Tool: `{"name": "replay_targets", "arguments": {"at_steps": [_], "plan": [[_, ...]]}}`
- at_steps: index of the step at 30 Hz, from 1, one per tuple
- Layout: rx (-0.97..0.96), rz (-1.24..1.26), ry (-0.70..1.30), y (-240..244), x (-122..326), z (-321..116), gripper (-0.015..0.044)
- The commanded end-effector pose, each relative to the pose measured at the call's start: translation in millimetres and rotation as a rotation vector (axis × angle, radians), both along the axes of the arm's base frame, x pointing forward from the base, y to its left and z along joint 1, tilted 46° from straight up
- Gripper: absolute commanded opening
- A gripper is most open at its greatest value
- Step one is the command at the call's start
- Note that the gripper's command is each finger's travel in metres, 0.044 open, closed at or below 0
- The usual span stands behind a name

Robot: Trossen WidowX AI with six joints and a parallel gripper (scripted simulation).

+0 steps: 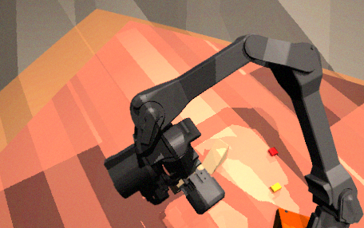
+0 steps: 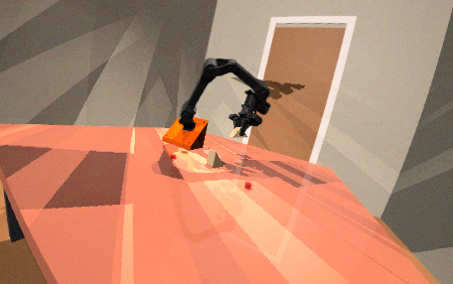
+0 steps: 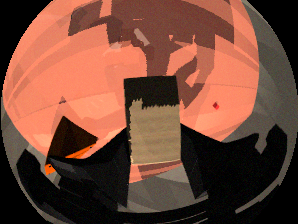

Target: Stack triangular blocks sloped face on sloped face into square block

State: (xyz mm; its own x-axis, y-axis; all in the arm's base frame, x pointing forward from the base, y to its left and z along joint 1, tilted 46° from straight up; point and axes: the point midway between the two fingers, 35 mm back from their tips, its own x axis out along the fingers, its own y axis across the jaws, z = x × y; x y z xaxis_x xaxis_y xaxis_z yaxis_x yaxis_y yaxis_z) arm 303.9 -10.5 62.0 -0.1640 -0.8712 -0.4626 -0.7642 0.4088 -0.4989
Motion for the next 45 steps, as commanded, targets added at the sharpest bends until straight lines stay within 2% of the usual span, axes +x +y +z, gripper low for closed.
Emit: {"name": "replay_targets", "arguments": {"at_steps": [1, 45], "plan": [[-0.02, -0.055, -0.126, -1, 0, 7, 0.0], [-0.213, -0.745, -1.474, -13, -6, 42, 0.0]]}}
